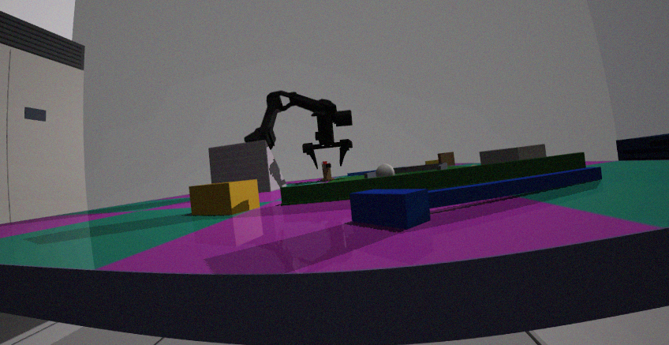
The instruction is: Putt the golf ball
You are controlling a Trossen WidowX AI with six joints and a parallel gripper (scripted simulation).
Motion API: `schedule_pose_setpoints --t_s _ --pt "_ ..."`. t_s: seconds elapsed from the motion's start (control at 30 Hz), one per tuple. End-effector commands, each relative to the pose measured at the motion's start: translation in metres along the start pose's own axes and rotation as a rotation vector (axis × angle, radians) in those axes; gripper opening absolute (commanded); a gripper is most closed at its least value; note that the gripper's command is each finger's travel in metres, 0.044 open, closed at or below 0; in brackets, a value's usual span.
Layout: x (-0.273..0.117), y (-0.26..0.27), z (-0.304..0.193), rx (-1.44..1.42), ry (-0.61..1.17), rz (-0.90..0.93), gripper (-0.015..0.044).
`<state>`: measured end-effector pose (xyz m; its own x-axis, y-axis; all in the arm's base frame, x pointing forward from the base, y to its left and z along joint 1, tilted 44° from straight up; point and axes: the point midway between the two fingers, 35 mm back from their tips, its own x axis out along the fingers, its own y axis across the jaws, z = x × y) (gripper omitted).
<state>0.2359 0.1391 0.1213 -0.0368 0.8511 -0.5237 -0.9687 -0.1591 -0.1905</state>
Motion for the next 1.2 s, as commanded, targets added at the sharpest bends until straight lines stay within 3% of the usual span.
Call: schedule_pose_setpoints --t_s 0.0,0.67,1.17 --pt "0.005 0.002 -0.001 0.011 -0.005 0.003 0.044" --pt "0.026 0.002 -0.007 0.011 -0.006 0.003 0.044" --pt "0.023 0.0 -0.005 -0.001 -0.004 -0.002 0.0046"
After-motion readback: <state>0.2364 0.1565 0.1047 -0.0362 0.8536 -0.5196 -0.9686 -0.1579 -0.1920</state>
